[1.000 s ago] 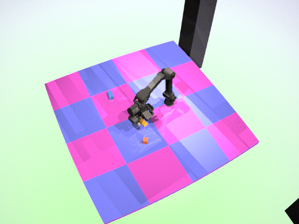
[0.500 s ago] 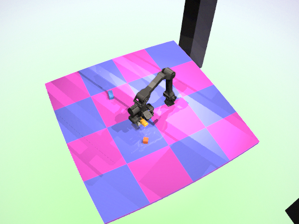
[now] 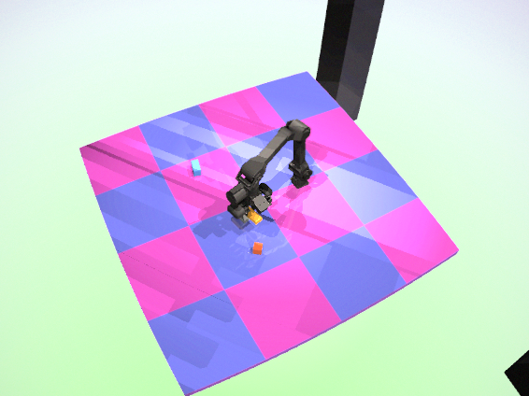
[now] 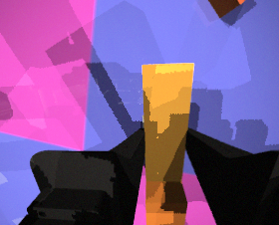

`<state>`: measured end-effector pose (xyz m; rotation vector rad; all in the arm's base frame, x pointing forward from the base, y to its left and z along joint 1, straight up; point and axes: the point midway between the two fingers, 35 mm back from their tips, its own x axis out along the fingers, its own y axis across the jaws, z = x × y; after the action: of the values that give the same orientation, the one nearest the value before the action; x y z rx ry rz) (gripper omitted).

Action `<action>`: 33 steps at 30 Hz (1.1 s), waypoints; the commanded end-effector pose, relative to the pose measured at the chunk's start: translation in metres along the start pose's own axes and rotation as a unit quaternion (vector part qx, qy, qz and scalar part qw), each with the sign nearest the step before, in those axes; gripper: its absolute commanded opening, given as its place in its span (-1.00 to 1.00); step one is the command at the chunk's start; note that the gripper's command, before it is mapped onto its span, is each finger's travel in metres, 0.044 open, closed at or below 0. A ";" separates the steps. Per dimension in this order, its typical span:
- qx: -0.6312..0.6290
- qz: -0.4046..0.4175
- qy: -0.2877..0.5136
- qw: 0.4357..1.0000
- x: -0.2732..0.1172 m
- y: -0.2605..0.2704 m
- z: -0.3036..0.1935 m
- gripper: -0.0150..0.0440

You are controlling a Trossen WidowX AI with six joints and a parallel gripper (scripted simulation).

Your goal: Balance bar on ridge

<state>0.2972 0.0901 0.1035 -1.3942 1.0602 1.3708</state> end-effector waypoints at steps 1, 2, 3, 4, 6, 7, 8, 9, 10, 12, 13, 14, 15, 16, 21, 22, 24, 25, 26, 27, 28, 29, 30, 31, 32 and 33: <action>-0.002 0.000 0.001 1.000 0.001 0.000 0.000 -0.49; -0.002 0.000 0.001 1.000 0.001 0.000 0.000 -0.49; -0.002 0.000 0.001 1.000 0.001 0.000 0.000 -0.49; -0.002 0.000 0.001 1.000 0.001 0.000 0.000 -0.49; -0.002 0.000 0.001 1.000 0.001 0.000 0.000 -0.49; -0.002 0.000 0.001 1.000 0.002 0.000 0.000 -0.49; -0.002 0.000 0.001 1.000 0.002 0.000 0.000 -0.49; -0.002 0.000 0.001 1.000 0.002 0.000 0.000 -0.49; -0.002 0.000 0.001 1.000 0.002 0.000 0.000 -0.49; -0.002 0.000 0.001 1.000 0.002 0.000 0.000 -0.49; -0.002 0.000 0.001 1.000 0.002 0.000 0.000 -0.49; -0.002 0.000 0.001 1.000 0.002 0.000 0.000 -0.49; -0.002 0.000 0.001 1.000 0.002 0.000 0.000 -0.49; -0.002 0.000 0.001 1.000 0.002 0.000 0.000 -0.49; -0.002 0.000 0.001 1.000 0.003 0.000 0.000 -0.49; -0.002 0.000 0.001 1.000 0.003 0.000 0.000 -0.49; -0.002 0.000 0.001 1.000 0.003 0.000 0.000 -0.49; -0.002 0.000 0.001 1.000 0.003 0.000 0.000 -0.49; -0.002 0.000 0.001 1.000 0.003 0.000 0.000 -0.49; -0.002 0.000 0.001 1.000 0.003 0.000 0.000 -0.49; -0.002 0.000 0.001 1.000 0.003 0.000 0.000 -0.49; -0.002 0.000 0.001 1.000 0.003 0.000 0.000 -0.49; -0.002 0.000 0.001 1.000 0.003 0.000 0.000 -0.49; -0.002 0.000 0.001 1.000 0.004 0.000 0.000 -0.49; -0.002 0.000 0.001 1.000 0.004 0.000 0.000 -0.49; -0.002 0.000 0.001 1.000 0.004 0.000 0.000 -0.49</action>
<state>0.2973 0.0902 0.1020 -1.3950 1.0584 1.3696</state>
